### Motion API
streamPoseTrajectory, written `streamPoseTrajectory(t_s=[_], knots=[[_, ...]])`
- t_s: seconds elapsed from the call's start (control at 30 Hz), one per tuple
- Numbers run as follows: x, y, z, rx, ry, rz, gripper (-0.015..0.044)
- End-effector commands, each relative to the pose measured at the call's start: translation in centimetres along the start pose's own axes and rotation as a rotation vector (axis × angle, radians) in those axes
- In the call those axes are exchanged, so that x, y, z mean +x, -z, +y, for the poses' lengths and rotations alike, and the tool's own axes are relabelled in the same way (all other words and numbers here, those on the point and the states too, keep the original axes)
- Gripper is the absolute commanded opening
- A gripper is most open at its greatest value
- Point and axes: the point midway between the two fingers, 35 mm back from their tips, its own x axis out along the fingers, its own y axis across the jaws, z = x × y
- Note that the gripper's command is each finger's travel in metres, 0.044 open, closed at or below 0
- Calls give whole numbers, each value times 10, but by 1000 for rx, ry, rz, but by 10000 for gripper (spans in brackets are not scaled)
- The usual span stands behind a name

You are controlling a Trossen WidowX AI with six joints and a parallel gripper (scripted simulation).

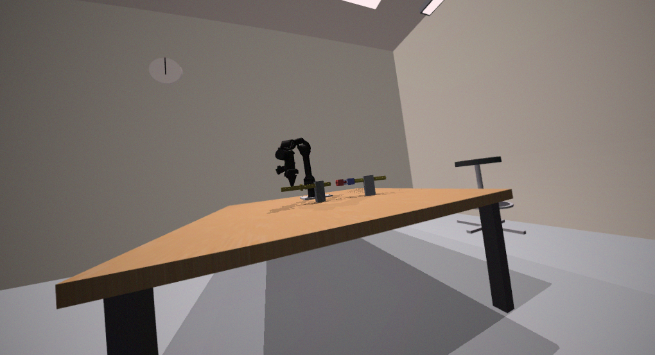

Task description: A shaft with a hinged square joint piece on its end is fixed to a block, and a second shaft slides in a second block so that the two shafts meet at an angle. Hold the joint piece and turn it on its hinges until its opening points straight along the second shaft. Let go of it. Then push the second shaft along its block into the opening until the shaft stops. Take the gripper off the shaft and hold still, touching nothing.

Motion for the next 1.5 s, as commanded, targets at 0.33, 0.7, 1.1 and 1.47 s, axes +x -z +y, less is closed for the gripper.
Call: streamPoseTrajectory(t_s=[0.33,0.7,1.1,1.47], knots=[[-67,-1,2,-86,-50,-37,131],[-112,16,2,-194,-116,-47,420],[-77,128,20,-84,-109,318,440],[-62,196,11,5,-10,533,440]])
